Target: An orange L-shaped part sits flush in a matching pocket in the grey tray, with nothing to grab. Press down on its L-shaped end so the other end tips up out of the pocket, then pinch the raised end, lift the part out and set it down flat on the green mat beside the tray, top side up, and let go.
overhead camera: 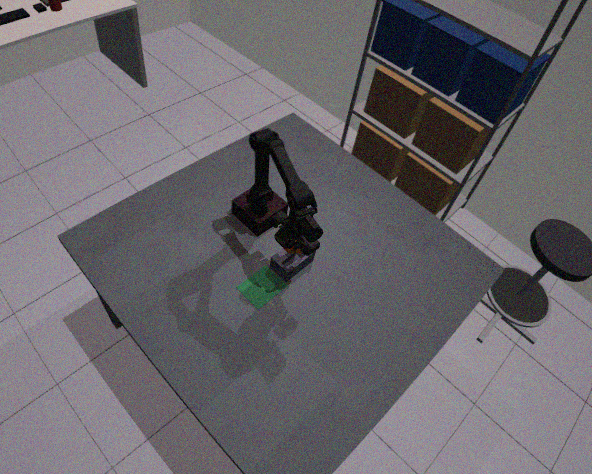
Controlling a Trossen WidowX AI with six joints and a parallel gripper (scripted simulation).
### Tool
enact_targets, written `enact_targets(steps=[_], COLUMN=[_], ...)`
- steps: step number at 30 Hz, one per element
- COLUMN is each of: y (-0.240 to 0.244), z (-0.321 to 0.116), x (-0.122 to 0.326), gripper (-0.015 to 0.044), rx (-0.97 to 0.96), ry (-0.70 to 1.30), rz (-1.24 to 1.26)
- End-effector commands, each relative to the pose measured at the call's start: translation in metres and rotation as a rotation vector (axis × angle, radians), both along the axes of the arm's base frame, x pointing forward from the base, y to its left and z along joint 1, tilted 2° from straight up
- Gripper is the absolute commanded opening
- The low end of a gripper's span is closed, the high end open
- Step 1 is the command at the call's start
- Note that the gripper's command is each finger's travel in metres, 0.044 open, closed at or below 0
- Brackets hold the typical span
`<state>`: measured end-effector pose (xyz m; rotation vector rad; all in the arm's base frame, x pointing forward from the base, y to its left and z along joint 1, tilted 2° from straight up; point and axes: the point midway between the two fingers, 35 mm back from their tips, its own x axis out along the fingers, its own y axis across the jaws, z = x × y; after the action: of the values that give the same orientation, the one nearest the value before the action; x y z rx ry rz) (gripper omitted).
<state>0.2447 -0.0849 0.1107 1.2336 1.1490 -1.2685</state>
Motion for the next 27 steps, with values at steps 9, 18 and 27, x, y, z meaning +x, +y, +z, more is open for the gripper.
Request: enact_targets(steps=[9,18,27], y=[-0.046,-0.085,-0.122], z=[0.002,0.003,0.005], x=[-0.007,-0.014,-0.019], gripper=[0.0000,0.0000,0.0000], rx=[-0.001,-0.005,-0.008], ry=[-0.005,-0.004,-0.004], rz=[0.002,0.001,0.001])
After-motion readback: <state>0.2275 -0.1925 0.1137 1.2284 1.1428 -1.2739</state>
